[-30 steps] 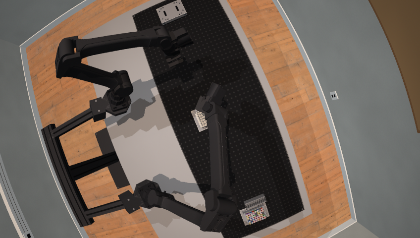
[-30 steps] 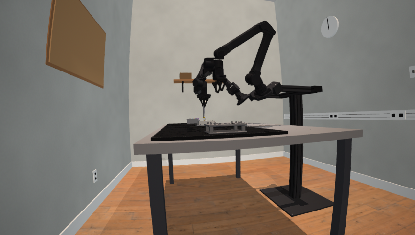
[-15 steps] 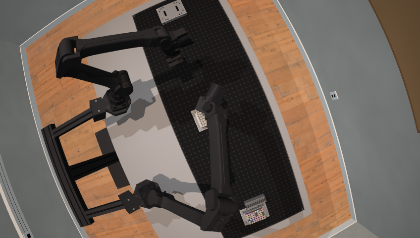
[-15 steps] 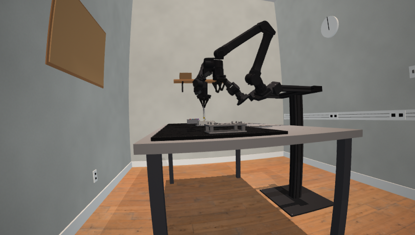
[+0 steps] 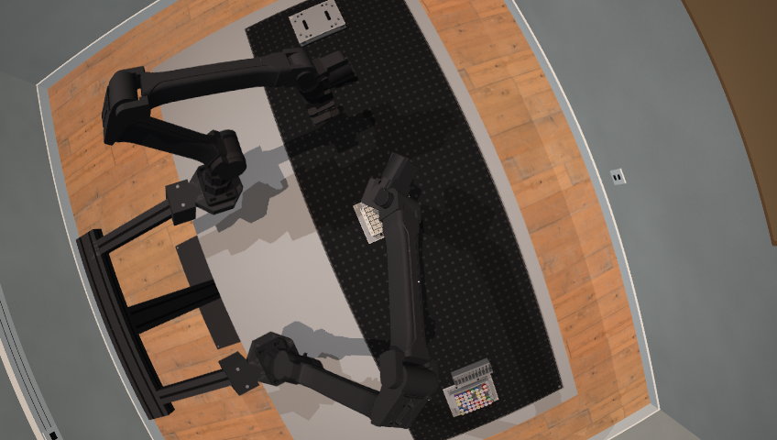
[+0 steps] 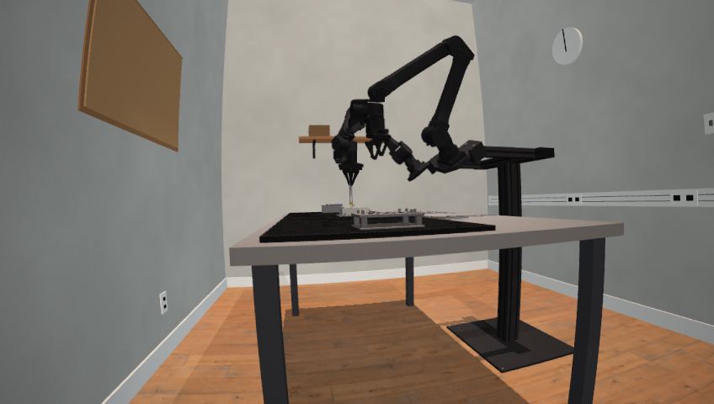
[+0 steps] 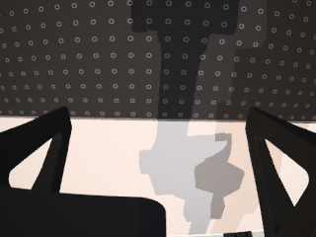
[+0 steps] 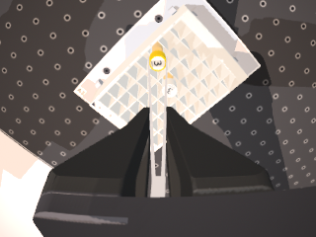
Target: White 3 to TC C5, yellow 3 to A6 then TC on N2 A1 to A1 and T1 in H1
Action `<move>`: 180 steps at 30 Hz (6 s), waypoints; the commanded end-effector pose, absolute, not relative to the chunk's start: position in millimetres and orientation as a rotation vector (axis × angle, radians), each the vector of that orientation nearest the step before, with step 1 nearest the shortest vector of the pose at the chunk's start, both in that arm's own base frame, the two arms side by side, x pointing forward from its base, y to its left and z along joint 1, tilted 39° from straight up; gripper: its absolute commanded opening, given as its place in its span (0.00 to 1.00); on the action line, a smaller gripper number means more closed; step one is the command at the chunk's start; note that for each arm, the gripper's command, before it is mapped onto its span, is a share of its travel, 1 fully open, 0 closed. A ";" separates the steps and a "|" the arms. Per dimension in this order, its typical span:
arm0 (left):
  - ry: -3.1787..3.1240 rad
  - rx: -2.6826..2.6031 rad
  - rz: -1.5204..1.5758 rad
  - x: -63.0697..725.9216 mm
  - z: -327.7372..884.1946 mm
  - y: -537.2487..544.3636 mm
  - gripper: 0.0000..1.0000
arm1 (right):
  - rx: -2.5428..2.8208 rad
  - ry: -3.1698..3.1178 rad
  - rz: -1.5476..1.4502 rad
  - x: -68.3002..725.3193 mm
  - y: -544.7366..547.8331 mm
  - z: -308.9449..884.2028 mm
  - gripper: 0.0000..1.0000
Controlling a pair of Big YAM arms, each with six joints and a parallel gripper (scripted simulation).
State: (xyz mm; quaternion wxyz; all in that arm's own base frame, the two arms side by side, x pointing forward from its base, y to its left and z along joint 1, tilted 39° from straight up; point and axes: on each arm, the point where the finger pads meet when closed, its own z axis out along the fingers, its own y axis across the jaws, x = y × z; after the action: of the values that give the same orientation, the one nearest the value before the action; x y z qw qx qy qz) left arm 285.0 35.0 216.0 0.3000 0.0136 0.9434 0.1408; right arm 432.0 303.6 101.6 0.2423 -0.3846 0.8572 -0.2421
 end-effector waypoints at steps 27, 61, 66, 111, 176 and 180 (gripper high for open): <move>2.478 0.050 0.371 290.1 229.0 33.8 1.00 | -1.052 2.350 -0.667 441.2 299.5 88.7 0.09; 2.478 0.050 0.371 290.1 229.0 33.8 1.00 | -1.053 2.348 -0.662 438.1 306.3 93.8 0.09; 2.478 0.050 0.371 290.1 229.0 33.8 1.00 | -1.051 2.356 -0.669 440.2 301.5 90.9 0.09; 2.478 0.050 0.371 290.1 229.0 33.8 1.00 | -1.034 2.320 -0.628 428.1 315.7 122.6 0.11; 2.478 0.050 0.371 290.1 229.0 33.8 1.00 | -1.021 2.341 -0.643 422.6 308.4 137.6 0.08; 2.478 0.050 0.371 290.1 229.0 33.8 1.00 | -1.022 2.340 -0.642 422.4 308.5 137.9 0.08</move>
State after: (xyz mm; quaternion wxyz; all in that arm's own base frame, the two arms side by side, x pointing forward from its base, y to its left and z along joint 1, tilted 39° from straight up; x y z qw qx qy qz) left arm 285.0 35.0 216.0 0.3000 0.0136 0.9434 0.1408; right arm 415.0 310.1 124.0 0.2454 -0.3847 0.8575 -0.2376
